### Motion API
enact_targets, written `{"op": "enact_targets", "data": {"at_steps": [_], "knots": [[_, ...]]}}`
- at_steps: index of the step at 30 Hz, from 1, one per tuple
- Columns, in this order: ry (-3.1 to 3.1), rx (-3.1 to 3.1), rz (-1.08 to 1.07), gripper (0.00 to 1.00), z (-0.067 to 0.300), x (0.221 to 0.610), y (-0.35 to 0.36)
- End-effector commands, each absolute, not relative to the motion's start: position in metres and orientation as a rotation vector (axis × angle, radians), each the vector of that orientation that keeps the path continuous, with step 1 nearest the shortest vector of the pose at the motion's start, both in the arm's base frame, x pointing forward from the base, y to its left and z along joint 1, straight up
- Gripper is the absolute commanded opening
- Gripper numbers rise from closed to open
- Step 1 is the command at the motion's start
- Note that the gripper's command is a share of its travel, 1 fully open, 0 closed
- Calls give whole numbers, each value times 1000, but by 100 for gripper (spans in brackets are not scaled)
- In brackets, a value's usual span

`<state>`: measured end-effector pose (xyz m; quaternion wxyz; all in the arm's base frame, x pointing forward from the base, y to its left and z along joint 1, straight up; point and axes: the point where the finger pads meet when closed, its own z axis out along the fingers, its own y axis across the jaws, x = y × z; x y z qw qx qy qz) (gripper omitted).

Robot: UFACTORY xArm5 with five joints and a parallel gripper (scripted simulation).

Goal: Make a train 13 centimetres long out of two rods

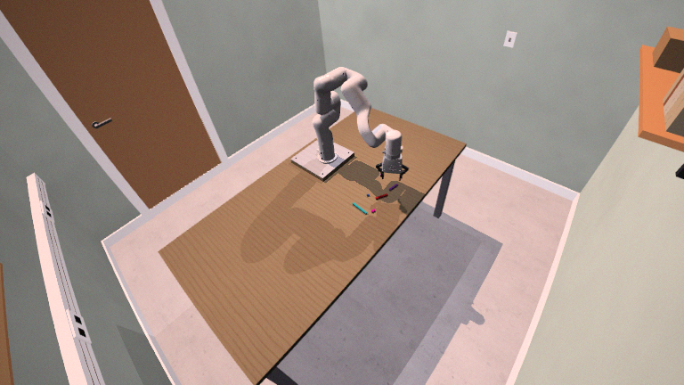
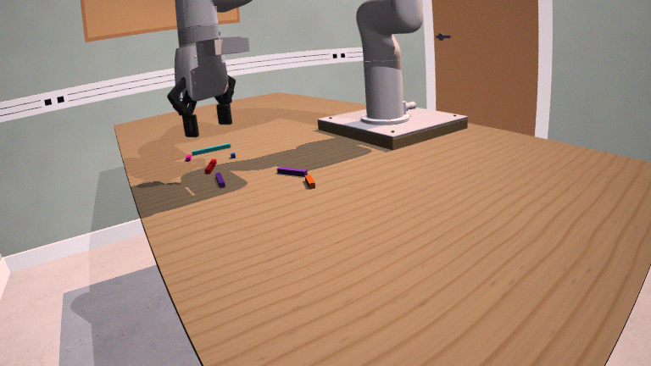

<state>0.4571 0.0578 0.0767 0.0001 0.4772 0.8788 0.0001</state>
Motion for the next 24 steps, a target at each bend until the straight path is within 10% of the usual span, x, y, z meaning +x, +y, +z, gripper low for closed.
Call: {"op": "enact_targets", "data": {"at_steps": [1,24], "knots": [[2873,1261,4,100,77,458,53],[3120,325,1,100,71,457,32]]}}
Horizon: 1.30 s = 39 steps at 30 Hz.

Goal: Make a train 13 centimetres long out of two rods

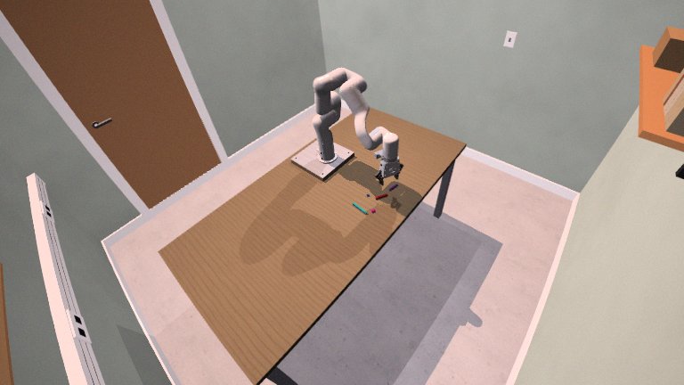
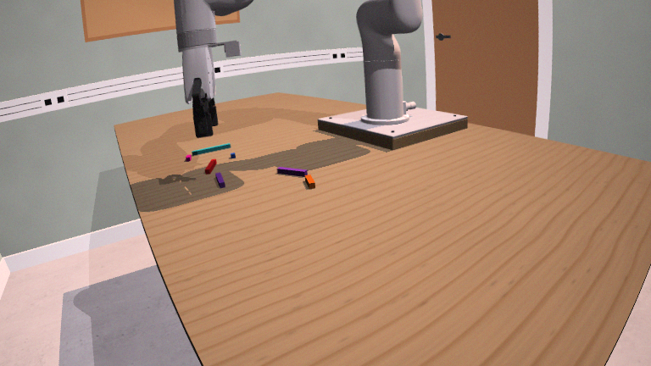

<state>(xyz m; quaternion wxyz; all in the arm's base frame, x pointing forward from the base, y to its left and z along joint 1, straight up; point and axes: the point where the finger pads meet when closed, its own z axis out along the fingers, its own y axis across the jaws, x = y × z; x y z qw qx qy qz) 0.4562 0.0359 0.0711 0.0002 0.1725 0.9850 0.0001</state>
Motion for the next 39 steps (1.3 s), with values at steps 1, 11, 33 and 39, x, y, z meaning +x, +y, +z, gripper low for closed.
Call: {"op": "enact_targets", "data": {"at_steps": [1,11,33,39], "knots": [[3124,281,1,100,71,457,31],[3133,-148,0,100,69,456,21],[2955,-1054,-3,100,64,454,2],[2855,-1299,-3,100,62,453,-4]]}}
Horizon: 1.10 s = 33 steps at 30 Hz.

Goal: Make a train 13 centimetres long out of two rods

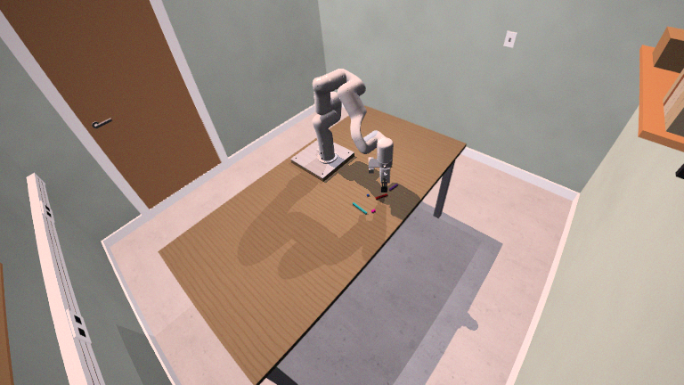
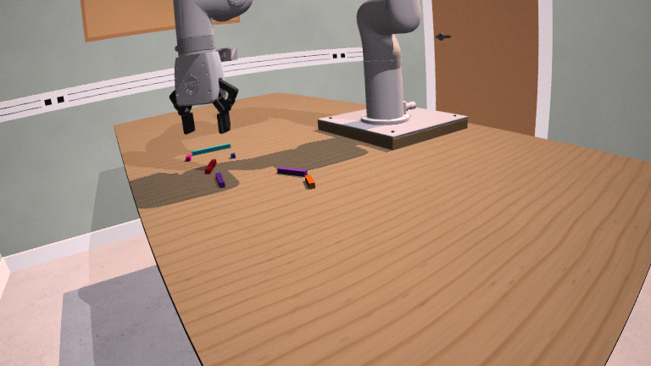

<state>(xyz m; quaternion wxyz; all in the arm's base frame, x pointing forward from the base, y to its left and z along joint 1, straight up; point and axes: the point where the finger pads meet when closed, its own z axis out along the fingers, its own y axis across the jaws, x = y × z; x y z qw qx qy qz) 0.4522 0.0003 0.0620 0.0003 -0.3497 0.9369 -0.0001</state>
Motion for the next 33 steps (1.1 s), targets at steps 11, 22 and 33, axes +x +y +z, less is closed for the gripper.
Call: {"op": "enact_targets", "data": {"at_steps": [11,22,33], "knots": [[2701,-1596,-4,100,60,452,-11],[2678,-1635,-4,24,60,452,-12],[2678,-1635,-4,24,60,452,-12]]}}
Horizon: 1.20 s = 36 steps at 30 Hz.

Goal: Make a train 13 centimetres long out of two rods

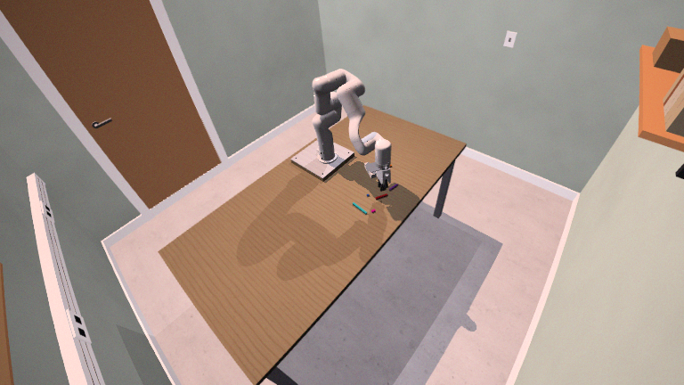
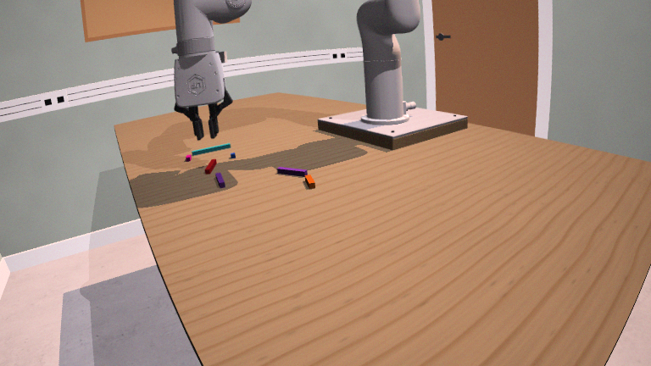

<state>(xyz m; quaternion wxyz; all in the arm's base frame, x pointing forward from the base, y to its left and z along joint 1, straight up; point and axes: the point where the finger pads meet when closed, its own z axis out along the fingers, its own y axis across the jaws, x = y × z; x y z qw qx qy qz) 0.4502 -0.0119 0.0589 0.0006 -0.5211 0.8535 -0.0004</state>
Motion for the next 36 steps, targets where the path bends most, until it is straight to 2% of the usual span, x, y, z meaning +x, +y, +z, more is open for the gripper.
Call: {"op": "enact_targets", "data": {"at_steps": [1,36], "knots": [[2678,-1635,-4,24,60,452,-12],[2668,-1650,-5,24,56,451,-12]]}}
